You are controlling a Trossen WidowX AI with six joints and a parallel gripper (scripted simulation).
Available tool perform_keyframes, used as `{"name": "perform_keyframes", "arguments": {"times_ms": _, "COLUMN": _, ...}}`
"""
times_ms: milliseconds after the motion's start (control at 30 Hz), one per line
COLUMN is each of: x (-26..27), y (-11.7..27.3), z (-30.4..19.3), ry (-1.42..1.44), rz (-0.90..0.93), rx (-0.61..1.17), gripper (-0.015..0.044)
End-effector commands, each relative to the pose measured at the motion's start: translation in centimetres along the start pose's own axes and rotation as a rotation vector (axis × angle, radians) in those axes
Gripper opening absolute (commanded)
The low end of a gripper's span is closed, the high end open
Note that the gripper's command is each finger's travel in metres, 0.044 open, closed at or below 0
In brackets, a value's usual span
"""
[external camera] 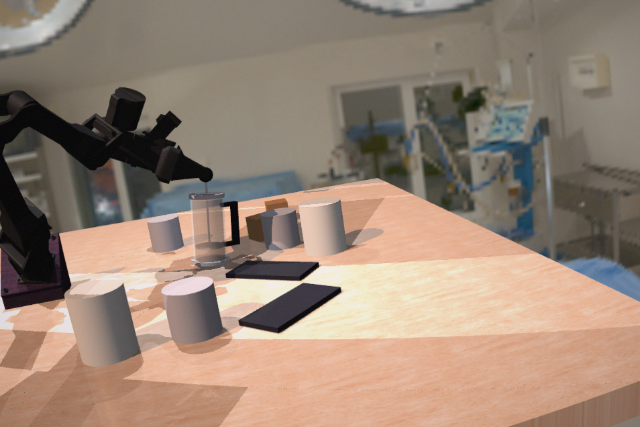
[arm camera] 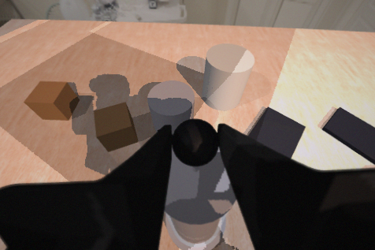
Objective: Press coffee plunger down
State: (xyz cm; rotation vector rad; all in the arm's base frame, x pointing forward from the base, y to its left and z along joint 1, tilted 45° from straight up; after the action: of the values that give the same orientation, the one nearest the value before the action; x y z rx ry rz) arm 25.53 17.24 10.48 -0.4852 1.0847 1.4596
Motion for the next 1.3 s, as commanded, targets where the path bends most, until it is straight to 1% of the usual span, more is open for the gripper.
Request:
{"name": "perform_keyframes", "arguments": {"times_ms": 0, "x": 0.22, "y": -0.52, "z": -0.93, "ry": 0.025, "rz": -0.001, "rx": 0.035, "gripper": 0.0117}}
{"name": "perform_keyframes", "arguments": {"times_ms": 1267, "x": 0.45, "y": -0.40, "z": -0.37, "ry": 0.019, "rz": -0.001, "rx": 0.020, "gripper": 0.0117}}
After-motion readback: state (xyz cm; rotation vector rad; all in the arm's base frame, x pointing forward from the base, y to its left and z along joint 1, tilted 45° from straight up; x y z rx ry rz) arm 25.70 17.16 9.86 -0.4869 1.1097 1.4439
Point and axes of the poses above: the point midway between the two fingers, 35 mm back from their tips, its own y axis back along the fingers, its own x axis across the jaws, z = x × y, the point moved 5 cm from there along y, back along the fingers, and after that the axes turned 13 degrees about y, right-handed, at the moved point
